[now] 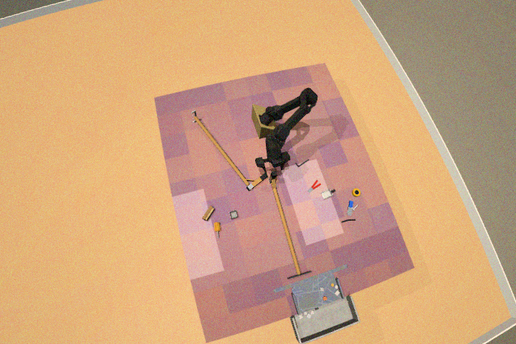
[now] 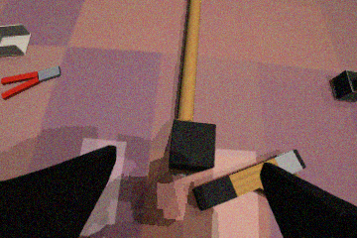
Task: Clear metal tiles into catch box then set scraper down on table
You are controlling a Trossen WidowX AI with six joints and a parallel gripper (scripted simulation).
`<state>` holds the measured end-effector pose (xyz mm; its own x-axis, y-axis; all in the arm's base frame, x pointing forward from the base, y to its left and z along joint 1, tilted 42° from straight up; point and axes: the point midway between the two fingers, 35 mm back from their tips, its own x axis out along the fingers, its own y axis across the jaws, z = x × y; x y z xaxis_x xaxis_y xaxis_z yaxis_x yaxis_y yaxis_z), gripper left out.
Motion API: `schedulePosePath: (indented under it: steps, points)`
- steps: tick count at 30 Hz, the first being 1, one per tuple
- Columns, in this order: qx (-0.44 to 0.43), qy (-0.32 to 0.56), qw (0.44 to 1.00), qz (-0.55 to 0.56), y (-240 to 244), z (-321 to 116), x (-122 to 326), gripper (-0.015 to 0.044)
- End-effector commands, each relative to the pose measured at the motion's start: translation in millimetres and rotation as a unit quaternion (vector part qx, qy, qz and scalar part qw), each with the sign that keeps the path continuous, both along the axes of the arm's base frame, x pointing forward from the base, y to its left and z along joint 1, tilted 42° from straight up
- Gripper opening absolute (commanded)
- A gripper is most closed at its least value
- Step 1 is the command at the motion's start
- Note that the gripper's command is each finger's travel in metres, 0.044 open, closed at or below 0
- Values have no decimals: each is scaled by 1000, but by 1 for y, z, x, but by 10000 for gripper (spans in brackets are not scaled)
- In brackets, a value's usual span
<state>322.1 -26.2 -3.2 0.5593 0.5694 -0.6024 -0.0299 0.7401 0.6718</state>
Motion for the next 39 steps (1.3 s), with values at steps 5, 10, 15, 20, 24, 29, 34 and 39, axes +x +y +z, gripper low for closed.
schedulePosePath:
  steps: [5,10,15,20,24,29,34,39]
  points:
    - [-5,5,1000,5,-7,4,-5,440]
    - [-5,0,1000,3,-21,19,-9,440]
    - [-5,-4,1000,0,-33,34,-14,440]
    - [-5,-5,1000,0,-34,36,-15,440]
    - [-5,-5,1000,0,-31,32,-15,440]
    - [-5,-5,1000,0,-20,19,-16,440]
    - [-5,-5,1000,0,-9,8,-18,440]
    - [-5,-5,1000,0,-7,6,-18,440]
